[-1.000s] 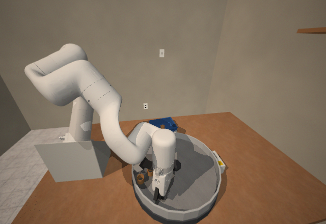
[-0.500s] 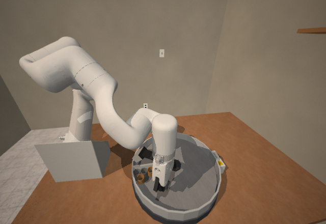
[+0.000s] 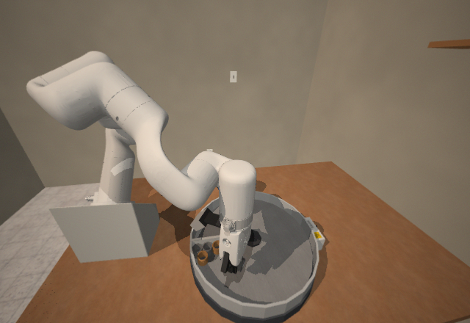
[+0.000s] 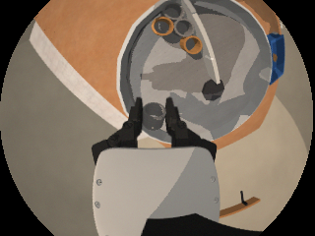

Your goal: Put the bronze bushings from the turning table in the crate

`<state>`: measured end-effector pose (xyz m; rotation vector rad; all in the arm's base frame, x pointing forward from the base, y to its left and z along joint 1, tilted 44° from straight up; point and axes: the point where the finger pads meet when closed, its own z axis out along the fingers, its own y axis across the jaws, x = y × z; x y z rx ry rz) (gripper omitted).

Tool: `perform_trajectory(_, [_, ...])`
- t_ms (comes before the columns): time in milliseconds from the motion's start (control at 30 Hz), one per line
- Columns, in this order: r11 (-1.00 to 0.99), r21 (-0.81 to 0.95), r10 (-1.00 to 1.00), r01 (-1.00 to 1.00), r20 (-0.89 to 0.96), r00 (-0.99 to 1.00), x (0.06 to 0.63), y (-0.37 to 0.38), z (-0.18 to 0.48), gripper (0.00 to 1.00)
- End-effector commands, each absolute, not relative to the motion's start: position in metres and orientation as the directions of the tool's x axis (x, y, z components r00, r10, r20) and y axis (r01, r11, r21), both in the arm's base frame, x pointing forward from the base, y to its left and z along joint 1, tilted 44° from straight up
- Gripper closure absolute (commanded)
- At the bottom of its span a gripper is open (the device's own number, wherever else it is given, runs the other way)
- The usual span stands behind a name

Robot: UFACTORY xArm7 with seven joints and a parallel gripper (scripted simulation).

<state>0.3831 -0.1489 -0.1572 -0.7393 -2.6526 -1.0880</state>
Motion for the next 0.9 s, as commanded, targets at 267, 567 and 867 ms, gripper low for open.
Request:
perform_trajectory(267, [0.609, 0.607, 0.382, 0.510, 0.339, -0.860, 0.393, -0.141, -0.145, 1.00])
perform_trajectory(567, [0.609, 0.607, 0.382, 0.510, 0.339, -0.860, 0.434, -0.091, -0.096, 1.00])
perform_trajectory(867, [0.609, 0.607, 0.382, 0.510, 0.339, -0.860, 0.458, -0.062, -0.067, 1.00])
